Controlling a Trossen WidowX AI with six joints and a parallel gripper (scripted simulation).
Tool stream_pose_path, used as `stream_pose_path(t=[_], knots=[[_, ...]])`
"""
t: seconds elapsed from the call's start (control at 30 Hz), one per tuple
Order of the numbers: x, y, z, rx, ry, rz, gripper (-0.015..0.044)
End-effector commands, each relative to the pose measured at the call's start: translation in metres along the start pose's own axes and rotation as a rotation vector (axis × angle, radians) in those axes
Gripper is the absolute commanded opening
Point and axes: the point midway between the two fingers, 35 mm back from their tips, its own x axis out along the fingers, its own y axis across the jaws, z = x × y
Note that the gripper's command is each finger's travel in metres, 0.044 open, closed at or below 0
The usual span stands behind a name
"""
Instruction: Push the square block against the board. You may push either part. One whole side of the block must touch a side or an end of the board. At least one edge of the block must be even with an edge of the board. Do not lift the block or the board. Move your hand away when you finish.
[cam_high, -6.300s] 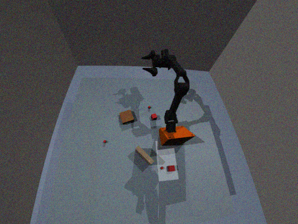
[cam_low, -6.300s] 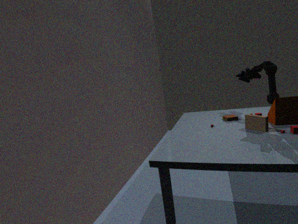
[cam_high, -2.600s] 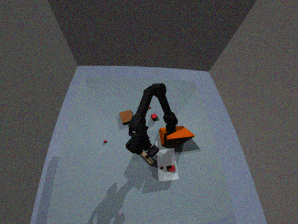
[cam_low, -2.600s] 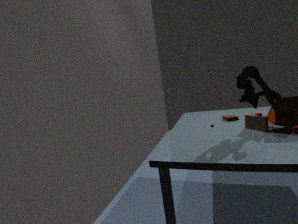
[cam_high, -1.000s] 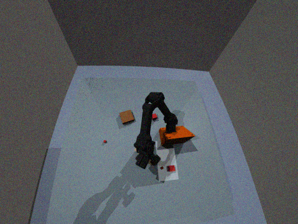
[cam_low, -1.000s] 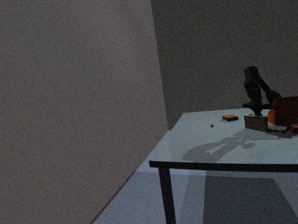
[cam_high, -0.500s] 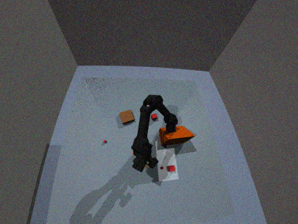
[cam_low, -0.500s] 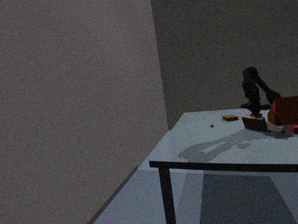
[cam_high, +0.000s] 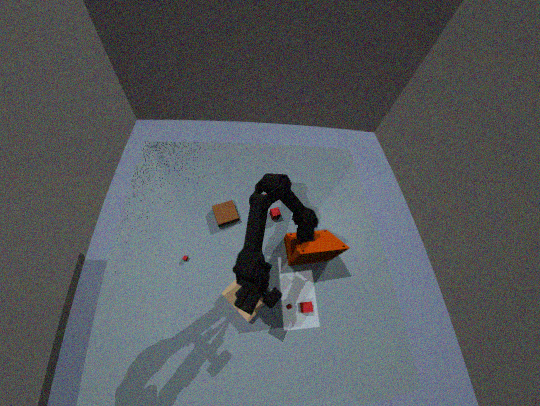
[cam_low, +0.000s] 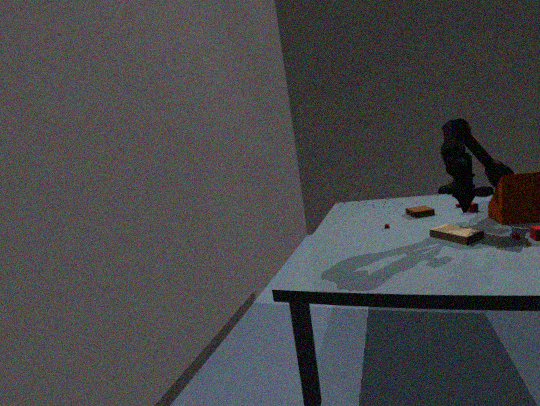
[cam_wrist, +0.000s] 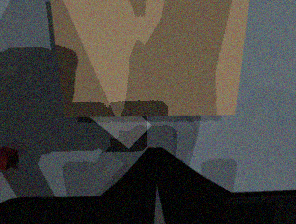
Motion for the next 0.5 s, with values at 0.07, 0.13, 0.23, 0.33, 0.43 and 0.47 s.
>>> stream_pose_path(t=[0.07,0.13,0.23,0.33,0.43,0.47], knots=[[0.0,0.001,-0.01,0.0,0.002,-0.001,0.0],[0.0,0.001,-0.013,0.0,0.002,-0.001,0.0],[0.0,0.001,-0.018,0.0,0.002,-0.001,0.0],[0.0,0.001,-0.023,-0.001,0.002,-0.001,0.0],[0.001,0.001,-0.028,-0.001,0.003,-0.001,0.0],[0.001,0.001,-0.03,-0.001,0.003,-0.001,0.0]])
